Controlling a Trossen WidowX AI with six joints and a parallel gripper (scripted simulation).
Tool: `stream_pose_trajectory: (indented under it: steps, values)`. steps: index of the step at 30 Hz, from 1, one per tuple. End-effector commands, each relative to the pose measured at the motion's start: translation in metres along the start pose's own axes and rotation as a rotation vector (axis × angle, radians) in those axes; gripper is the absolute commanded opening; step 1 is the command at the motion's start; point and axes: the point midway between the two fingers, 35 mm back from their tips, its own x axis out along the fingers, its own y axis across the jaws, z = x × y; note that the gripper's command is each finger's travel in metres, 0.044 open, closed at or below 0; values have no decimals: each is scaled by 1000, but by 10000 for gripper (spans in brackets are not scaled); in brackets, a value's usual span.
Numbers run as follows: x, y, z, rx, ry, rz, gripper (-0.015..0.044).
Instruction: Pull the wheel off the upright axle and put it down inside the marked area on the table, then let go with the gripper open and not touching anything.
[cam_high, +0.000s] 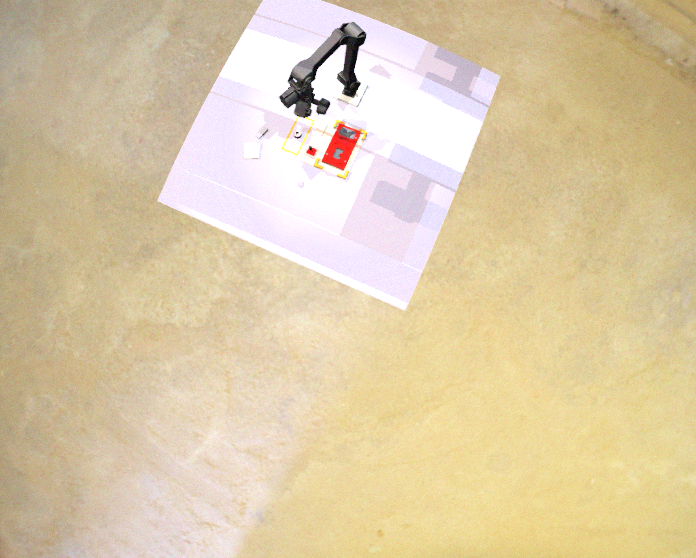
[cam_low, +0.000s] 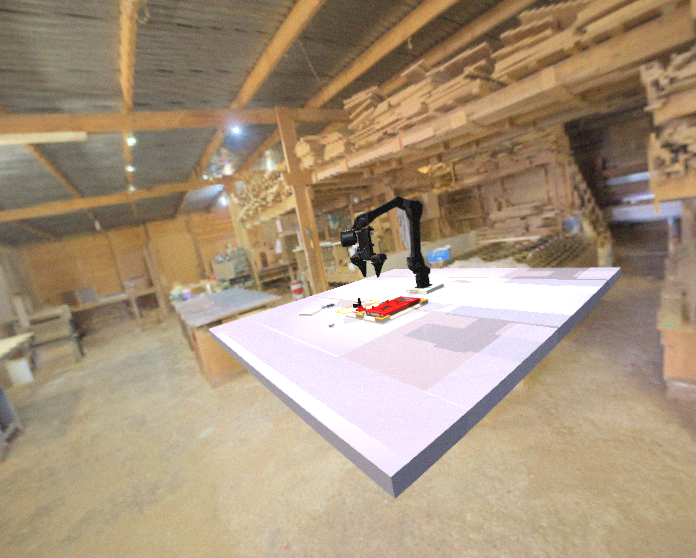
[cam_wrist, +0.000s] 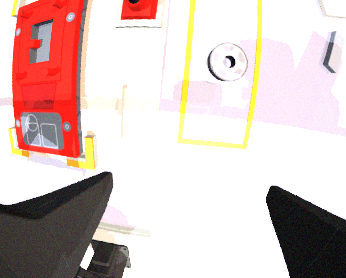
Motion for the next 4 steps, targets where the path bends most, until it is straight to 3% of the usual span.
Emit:
stream_pose_trajectory:
  steps: [1,4]
  values:
    - [0,1,0,-4,0,5,440]
    - [0,1,0,-4,0,5,440]
